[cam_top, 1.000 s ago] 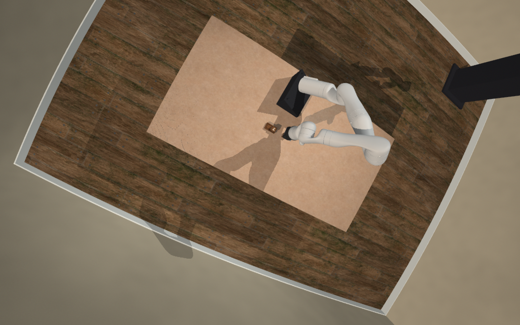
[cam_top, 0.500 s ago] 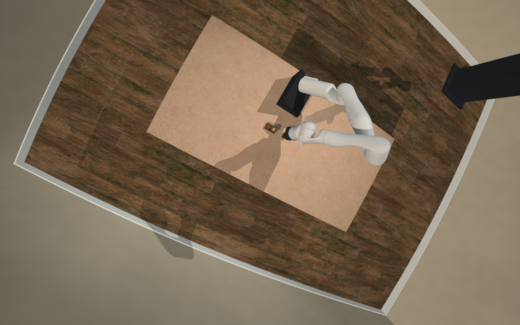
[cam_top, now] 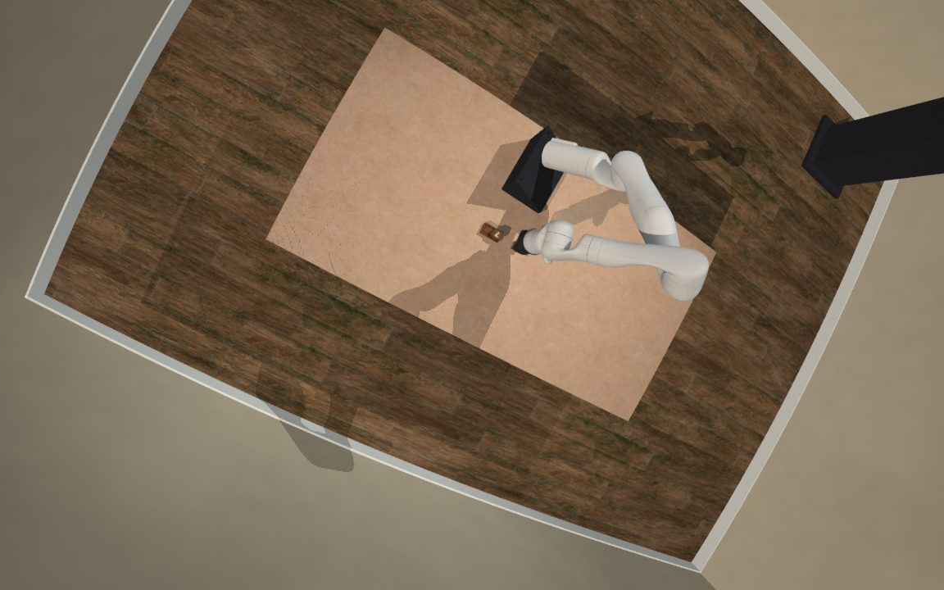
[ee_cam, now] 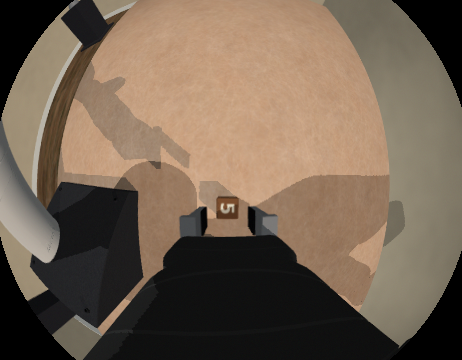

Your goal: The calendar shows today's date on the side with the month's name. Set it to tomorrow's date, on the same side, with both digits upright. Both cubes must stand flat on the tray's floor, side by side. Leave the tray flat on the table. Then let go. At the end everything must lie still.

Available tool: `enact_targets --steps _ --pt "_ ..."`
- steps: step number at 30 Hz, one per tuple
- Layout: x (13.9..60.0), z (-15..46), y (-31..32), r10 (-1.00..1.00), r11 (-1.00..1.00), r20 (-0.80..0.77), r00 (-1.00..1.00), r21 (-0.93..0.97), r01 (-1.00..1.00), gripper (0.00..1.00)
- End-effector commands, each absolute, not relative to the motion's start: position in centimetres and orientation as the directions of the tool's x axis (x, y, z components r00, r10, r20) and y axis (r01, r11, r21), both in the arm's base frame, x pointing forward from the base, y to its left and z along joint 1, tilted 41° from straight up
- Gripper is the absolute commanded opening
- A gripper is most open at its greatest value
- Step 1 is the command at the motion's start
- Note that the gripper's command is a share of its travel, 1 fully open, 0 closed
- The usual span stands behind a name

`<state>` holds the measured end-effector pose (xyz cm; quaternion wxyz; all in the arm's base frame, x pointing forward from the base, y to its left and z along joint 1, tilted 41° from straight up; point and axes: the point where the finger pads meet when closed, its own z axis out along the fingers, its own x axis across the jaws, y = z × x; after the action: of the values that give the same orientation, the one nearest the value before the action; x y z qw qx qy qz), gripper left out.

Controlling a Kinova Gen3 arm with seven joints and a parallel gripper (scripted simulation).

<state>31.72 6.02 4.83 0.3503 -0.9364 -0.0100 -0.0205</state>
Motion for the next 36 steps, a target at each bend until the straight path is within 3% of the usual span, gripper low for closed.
enact_targets --steps 1,36 --pt "31.7 4.8 6.0 0.003 -0.754 0.044 0.999 -0.656 0.031 0.87" --pt "31.9 1.9 8.7 -0.009 -0.754 0.031 0.999 -0.657 0.014 0.87"
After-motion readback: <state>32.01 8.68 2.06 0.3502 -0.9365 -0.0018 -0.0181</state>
